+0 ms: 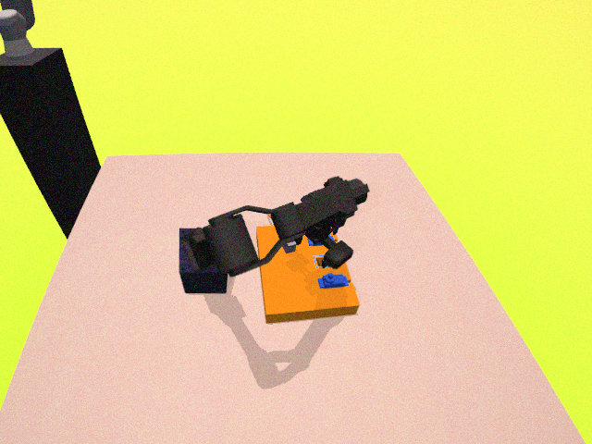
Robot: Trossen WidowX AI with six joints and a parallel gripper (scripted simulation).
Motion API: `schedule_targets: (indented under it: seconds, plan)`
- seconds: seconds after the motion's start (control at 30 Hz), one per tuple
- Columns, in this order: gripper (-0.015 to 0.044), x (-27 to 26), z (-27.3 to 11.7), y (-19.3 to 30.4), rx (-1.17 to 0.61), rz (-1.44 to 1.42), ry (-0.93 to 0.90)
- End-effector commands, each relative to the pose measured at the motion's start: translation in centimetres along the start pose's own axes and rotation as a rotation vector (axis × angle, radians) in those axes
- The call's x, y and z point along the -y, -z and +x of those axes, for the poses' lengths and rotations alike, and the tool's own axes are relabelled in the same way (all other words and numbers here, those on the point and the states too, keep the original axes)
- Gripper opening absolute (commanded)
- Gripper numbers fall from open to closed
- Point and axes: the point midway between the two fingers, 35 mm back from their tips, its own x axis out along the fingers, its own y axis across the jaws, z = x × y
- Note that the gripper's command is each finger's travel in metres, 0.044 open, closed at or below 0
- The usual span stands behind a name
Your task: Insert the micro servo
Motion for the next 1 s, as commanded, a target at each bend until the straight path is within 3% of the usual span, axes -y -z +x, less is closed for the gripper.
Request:
schedule_targets:
  seconds: [0.0,0.97]
  plan:
    - [0.0440,-1.6,-0.2,-0.9,-0.002,-0.158,-0.006]
    - [0.0440,-12.0,-0.5,-3.3,-0.075,-1.135,0.003]
